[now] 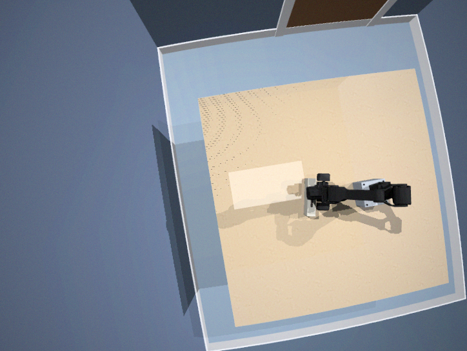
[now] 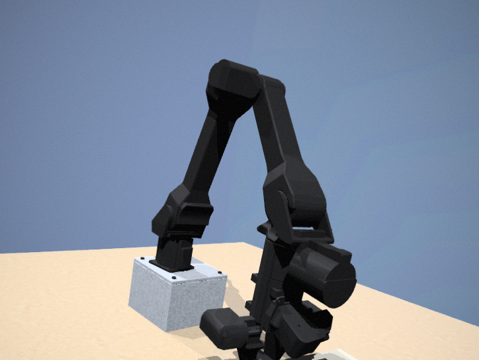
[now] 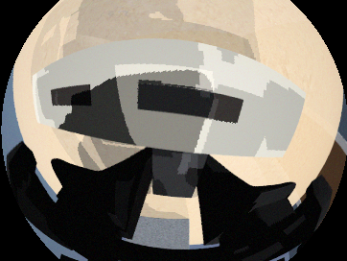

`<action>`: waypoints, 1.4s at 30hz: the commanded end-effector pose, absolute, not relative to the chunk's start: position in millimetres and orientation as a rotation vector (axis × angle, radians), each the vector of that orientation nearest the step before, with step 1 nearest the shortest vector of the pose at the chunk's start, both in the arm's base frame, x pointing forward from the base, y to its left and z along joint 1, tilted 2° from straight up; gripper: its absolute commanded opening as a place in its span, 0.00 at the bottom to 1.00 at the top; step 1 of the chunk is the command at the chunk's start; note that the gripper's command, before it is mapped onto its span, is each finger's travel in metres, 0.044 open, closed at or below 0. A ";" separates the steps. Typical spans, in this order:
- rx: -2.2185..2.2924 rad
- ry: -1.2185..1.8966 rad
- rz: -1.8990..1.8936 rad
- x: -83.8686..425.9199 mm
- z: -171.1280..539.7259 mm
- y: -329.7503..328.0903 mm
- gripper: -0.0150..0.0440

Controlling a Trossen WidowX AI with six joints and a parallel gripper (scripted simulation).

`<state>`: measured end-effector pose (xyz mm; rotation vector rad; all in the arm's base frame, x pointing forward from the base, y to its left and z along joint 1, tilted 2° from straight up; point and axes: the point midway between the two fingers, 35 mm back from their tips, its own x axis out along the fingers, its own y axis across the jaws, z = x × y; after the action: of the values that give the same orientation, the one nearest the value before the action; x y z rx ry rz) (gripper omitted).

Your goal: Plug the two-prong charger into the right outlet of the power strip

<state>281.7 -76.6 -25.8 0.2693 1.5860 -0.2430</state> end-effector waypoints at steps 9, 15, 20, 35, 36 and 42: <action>0.264 1.557 -0.248 295.9 -26.8 -81.4 0.25; 0.264 1.557 -0.248 295.3 -27.1 -81.2 0.25; 0.270 1.587 -0.243 285.3 -26.3 -77.8 0.25; 0.270 1.587 -0.243 285.3 -26.3 -77.8 0.65; 0.270 1.587 -0.243 285.3 -26.3 -77.8 0.70; 0.270 1.587 -0.243 285.3 -26.3 -77.8 0.97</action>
<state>285.0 -77.7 -26.3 0.2704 1.5878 -0.2432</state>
